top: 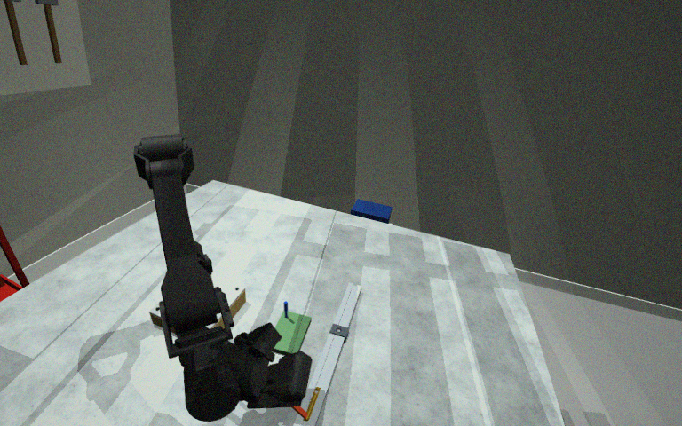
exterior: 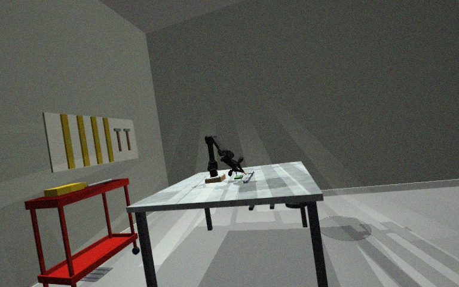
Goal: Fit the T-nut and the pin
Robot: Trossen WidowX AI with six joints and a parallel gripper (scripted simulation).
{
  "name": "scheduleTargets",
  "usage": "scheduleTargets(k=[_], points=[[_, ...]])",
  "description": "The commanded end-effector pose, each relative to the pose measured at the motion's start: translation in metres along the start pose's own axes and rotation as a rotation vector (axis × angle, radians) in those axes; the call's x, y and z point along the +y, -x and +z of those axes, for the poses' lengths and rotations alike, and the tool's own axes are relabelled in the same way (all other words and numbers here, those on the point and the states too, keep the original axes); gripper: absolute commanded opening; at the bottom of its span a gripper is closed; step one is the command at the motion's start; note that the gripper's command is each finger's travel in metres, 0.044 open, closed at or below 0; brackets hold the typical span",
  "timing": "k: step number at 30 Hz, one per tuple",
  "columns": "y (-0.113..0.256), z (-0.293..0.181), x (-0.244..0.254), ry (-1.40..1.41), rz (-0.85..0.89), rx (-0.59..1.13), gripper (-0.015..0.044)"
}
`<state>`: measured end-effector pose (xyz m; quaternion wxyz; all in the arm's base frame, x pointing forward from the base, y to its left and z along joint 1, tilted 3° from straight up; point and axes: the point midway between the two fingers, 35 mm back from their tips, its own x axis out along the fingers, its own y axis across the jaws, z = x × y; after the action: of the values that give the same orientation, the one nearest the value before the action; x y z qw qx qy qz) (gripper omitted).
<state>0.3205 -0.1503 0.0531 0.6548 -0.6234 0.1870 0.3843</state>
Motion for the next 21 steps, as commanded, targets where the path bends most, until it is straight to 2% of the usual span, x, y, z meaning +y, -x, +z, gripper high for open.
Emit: scheduleTargets(k=[1,21], points=[[-0.006,0.001,0.007,0.000,0.002,-0.006,-0.0150],[-0.017,-0.002,0.018,0.001,0.002,-0.005,-0.0150]])
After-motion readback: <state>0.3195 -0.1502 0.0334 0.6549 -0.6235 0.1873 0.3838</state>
